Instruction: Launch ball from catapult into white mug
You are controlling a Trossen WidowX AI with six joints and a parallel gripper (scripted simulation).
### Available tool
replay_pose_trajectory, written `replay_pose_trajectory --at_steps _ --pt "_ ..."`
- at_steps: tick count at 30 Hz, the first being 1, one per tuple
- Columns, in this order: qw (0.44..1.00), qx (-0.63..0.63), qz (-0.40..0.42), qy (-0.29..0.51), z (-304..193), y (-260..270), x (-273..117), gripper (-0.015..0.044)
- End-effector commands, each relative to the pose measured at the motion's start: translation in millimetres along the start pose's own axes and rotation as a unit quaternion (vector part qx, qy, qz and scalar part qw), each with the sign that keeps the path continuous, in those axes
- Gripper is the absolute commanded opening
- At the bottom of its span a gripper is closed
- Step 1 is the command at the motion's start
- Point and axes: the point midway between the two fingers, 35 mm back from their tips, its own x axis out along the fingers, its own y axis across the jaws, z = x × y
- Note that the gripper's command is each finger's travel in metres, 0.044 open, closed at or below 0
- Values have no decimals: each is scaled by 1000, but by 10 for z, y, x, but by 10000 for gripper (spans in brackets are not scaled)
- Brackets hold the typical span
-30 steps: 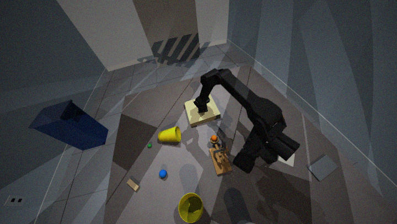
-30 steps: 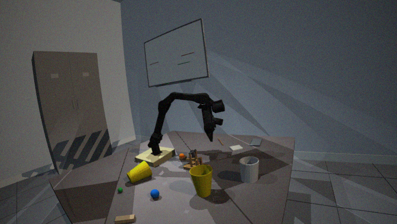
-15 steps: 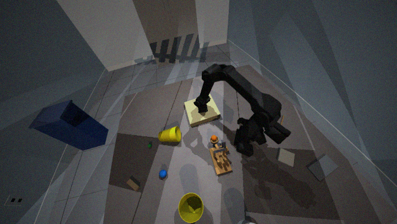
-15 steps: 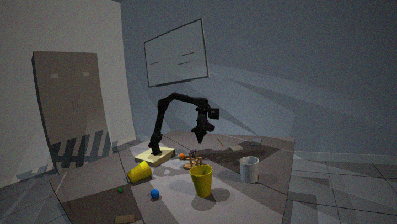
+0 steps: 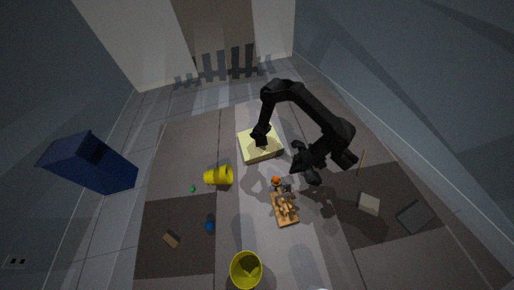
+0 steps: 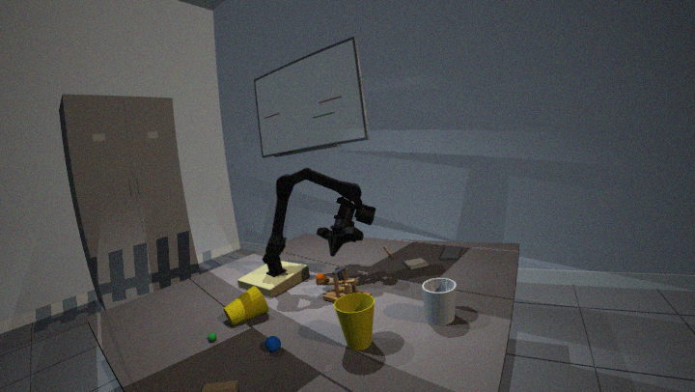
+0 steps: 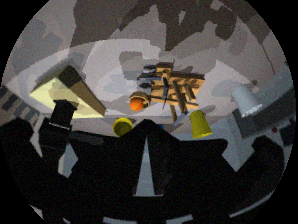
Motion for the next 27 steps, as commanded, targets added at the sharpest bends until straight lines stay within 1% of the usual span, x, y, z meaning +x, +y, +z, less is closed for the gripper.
replay_pose_trajectory --at_steps 1,8,27 --pt "998 -48 -5 28 -65 118 21 0" --pt "998 -58 -5 34 -62 141 40 0" --pt "997 -60 -4 37 160 135 266 0"
